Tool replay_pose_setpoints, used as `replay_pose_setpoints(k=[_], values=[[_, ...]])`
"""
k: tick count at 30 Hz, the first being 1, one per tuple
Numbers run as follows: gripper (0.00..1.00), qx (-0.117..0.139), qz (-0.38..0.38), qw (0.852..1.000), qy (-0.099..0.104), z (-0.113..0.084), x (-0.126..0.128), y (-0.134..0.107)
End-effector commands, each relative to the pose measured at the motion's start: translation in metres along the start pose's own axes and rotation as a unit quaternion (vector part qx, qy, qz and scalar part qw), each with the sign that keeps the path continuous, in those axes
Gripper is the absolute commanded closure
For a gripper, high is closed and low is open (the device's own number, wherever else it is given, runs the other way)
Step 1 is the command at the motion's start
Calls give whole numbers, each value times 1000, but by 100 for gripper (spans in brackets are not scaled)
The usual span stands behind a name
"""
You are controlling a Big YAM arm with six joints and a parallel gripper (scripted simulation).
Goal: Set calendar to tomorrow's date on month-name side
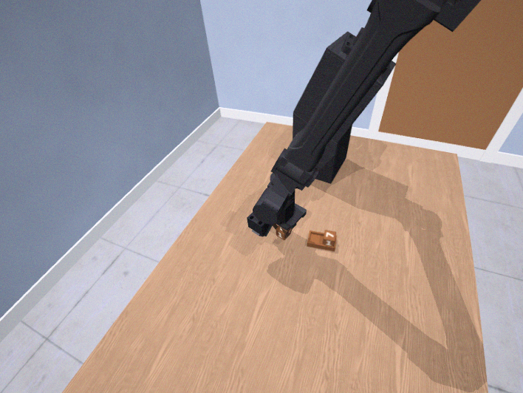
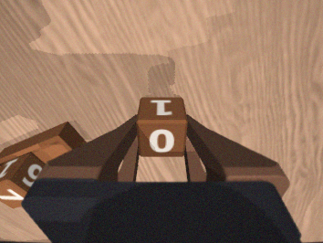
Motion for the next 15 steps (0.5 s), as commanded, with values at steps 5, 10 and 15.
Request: replay_pose_setpoints(k=[5,10,15], values=[[74,-18,12,1000,1,-3,-7,10],[74,-17,12,1000,1,-3,-8,10],[74,-18,12,1000,1,-3,-8,10]])
Point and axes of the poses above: the point where the finger pads meet when closed, its own z axis out along the fingers, its own x axis across the jaws, y = z × x, the point moved 4 cm from there along -z, back along the fingers, and after that the axes turned 9 degrees about -z, right-handed, at the moved point
